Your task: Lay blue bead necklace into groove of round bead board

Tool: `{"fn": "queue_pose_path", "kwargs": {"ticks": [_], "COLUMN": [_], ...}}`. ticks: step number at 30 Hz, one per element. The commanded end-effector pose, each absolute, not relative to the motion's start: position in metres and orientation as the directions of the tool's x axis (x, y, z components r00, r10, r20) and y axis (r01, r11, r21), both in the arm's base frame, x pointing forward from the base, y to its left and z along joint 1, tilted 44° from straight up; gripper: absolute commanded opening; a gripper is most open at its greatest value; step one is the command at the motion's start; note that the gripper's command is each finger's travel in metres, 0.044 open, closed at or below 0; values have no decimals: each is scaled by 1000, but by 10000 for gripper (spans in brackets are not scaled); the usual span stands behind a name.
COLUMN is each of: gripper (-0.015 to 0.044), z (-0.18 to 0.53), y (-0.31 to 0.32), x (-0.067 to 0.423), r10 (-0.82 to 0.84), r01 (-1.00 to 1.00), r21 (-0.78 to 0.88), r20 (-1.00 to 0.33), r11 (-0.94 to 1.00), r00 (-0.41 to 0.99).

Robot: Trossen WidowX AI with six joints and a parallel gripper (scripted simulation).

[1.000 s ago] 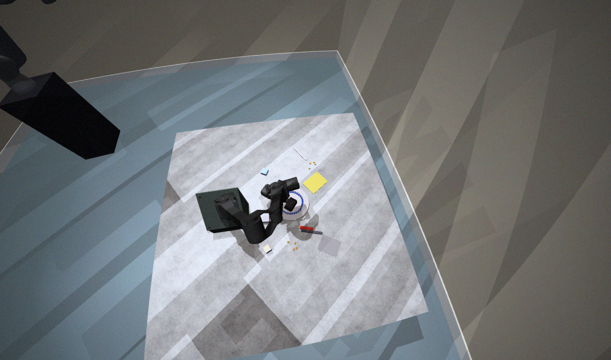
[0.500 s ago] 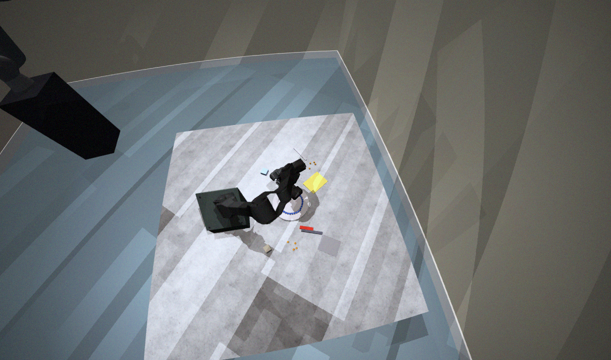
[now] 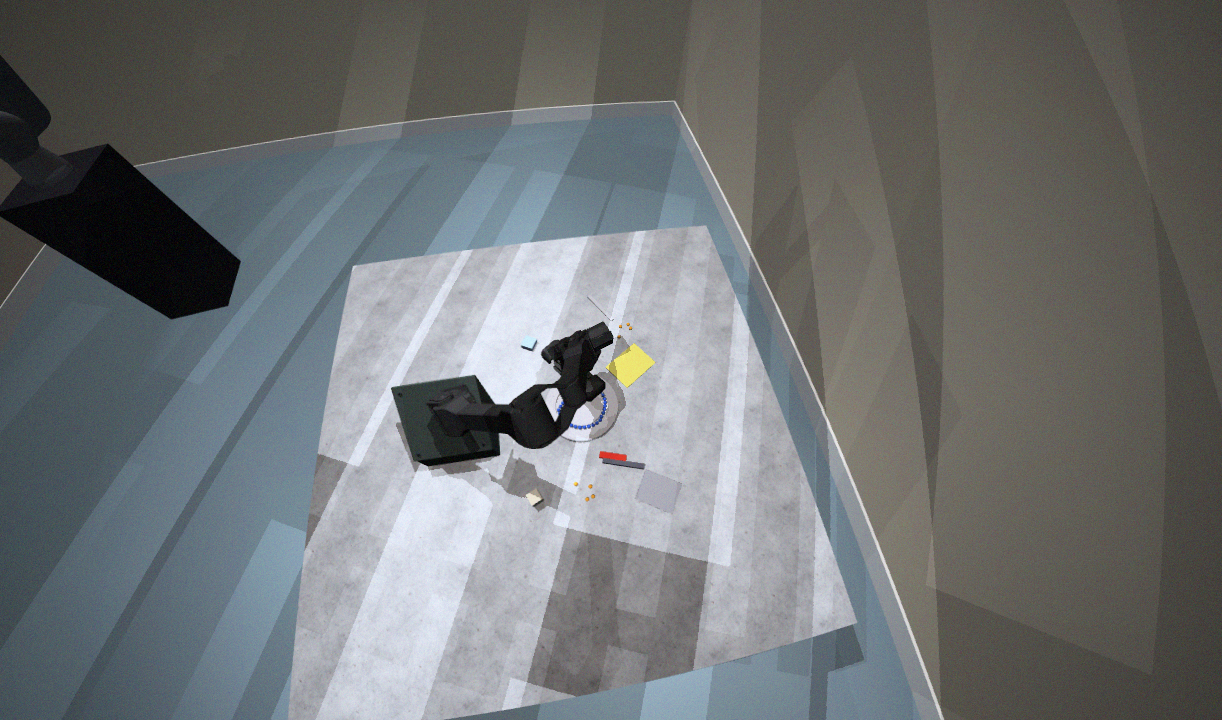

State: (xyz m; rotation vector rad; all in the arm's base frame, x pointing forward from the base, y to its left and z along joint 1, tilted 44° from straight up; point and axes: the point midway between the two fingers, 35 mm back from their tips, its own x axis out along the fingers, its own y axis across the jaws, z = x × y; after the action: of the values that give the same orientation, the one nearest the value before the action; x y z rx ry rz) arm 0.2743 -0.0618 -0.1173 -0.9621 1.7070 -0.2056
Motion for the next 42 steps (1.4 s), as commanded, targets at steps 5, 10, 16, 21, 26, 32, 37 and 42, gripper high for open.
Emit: {"fn": "queue_pose_path", "kwargs": {"ticks": [5, 10, 16, 21, 26, 32, 37, 42], "gripper": [120, 120, 67, 0, 0, 0, 0, 0], "z": [-128, -133, -132, -132, -132, -132, -132, -132], "y": [-71, -76, -76, -76, -76, -76, -76, -76], "x": [270, 269, 270, 270, 270, 270, 270, 270], "r10": [-689, -690, -686, -686, -686, -686, -686, -686], "r01": [-500, -501, -495, -495, -495, -495, -495, -495], "r21": [-573, -573, -573, -573, -573, -573, -573, -573], "r20": [-721, -720, -725, -725, -725, -725, -725, -725], "r11": [649, 649, 654, 654, 654, 654, 654, 654], "r00": [-67, -70, -68, -68, -68, -68, -68, -68]}}
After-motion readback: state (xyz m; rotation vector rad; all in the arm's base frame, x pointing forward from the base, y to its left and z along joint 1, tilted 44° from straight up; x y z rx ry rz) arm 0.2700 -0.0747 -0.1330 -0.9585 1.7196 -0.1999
